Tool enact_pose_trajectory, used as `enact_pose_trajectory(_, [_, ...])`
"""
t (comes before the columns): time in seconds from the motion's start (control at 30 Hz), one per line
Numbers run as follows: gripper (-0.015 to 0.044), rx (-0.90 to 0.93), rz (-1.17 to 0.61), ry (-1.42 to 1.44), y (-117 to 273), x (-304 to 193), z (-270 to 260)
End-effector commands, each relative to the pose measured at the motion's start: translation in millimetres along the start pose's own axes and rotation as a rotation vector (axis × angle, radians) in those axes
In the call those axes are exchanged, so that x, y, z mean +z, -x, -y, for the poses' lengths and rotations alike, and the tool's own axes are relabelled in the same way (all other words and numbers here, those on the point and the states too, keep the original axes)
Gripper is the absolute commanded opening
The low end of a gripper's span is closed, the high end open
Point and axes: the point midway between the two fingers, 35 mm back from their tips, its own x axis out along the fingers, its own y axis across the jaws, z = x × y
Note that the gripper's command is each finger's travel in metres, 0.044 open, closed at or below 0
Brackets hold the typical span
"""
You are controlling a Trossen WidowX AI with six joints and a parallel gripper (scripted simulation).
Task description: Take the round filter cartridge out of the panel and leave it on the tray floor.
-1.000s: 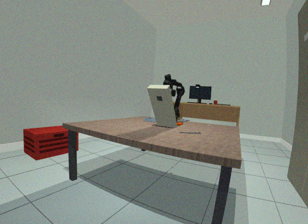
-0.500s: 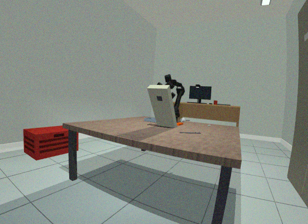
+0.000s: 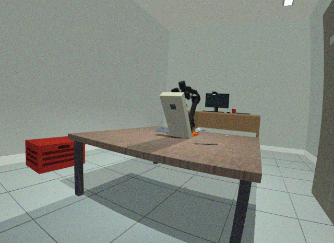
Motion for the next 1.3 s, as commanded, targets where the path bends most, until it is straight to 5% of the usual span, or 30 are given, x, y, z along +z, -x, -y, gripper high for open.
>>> enact_pose_trajectory(0.0, [0.0000, -0.001, -0.008, 0.143, -14.0, -1.2, 2.7])
enact_pose_trajectory(0.5, [0.0000, 0.000, -0.009, 0.627, -17.9, -1.3, 2.7])
enact_pose_trajectory(1.27, [0.0000, 0.000, -0.009, 0.541, -18.9, -1.3, 2.8])
